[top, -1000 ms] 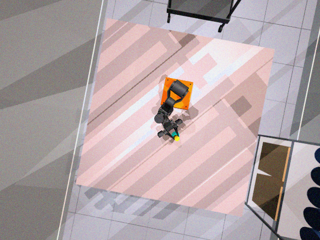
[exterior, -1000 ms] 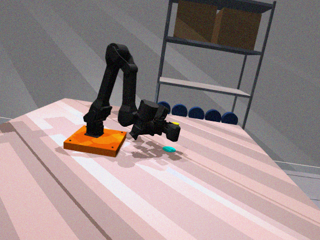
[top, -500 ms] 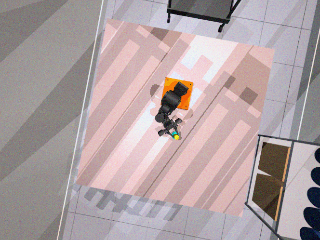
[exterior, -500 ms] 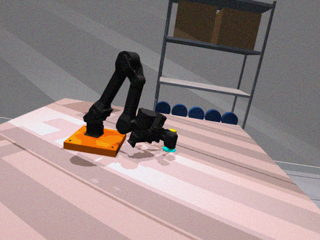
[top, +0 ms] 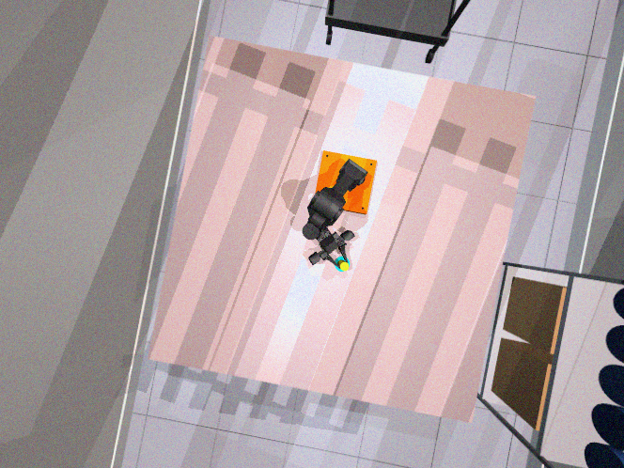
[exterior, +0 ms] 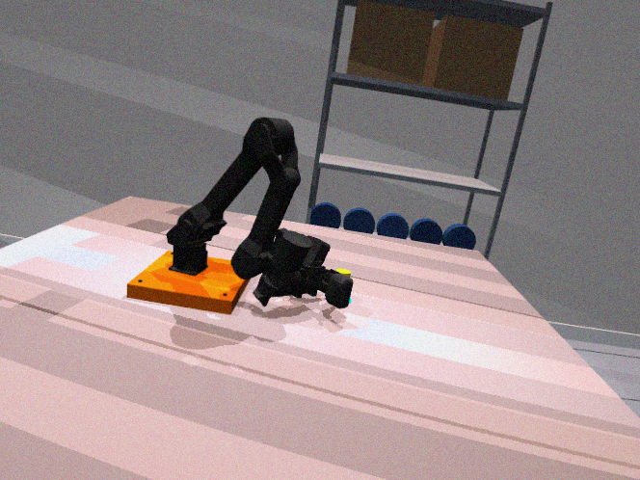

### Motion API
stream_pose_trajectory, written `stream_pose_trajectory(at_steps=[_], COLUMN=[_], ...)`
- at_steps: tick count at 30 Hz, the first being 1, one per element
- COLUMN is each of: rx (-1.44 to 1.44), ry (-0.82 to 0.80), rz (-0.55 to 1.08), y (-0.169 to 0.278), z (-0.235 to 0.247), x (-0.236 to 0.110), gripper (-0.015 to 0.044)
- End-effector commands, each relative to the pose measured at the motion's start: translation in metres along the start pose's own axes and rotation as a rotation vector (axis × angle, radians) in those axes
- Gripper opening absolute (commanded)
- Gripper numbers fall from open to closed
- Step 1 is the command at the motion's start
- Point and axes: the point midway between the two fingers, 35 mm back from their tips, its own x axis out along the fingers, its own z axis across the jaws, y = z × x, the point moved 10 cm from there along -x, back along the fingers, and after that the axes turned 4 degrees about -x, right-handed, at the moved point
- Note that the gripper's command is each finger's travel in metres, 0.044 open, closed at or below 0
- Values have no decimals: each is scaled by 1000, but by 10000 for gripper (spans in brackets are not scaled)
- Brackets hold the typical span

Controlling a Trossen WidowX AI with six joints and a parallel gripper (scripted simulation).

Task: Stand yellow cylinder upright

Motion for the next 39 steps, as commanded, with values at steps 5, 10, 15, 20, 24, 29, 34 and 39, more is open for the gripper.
stream_pose_trajectory(at_steps=[5,10,15,20,24,29,34,39], rx=[-17,-17,-17,-17,-16,-5,6,17], ry=[-3,-3,-3,-3,-3,-1,1,3], rz=[-5,-5,-5,-5,-5,-7,-9,-11], y=[0,0,0,0,-2,-20,-39,-58], z=[-1,-1,-1,-1,-2,-7,-11,-12], x=[0,0,0,0,0,0,-2,-4], gripper=[105,184,315,400,400,400,400,400])
